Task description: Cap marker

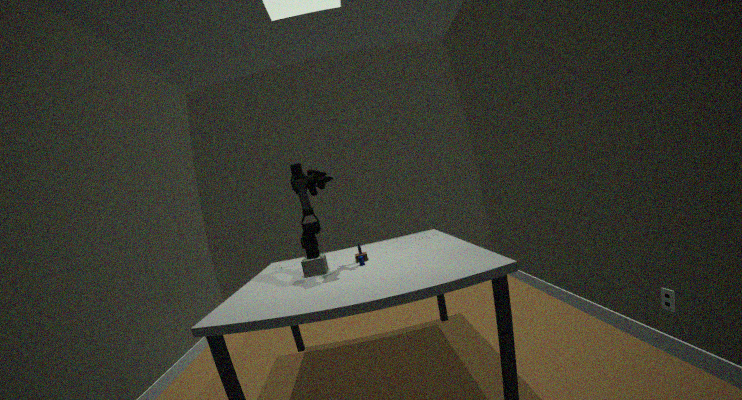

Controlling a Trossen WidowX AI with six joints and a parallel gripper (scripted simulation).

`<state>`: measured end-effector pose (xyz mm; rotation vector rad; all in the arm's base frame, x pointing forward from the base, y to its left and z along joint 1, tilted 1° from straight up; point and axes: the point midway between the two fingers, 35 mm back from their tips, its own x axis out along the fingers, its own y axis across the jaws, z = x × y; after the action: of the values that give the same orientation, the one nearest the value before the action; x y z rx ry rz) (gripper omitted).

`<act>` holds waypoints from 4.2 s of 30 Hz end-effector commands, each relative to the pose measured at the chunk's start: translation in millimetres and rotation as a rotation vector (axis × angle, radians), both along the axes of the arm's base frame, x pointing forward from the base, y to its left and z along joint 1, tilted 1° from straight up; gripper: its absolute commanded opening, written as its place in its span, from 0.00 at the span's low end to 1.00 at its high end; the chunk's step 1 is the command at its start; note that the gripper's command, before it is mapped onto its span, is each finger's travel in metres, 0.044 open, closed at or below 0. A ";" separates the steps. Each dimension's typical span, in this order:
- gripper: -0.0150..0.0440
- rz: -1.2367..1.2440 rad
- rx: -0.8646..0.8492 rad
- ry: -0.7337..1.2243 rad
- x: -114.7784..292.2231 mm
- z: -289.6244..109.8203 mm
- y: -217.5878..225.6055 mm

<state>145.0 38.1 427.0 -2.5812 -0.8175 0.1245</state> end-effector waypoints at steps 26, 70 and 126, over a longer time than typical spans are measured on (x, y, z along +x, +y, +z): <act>0.67 -0.441 0.212 0.577 62.0 -109.2 117.3; 0.67 -1.872 1.360 1.530 122.4 -412.2 -29.9; 0.25 -1.872 1.360 1.530 124.1 -453.4 -31.3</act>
<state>265.8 6.3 -34.8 -0.5341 1.4930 0.5138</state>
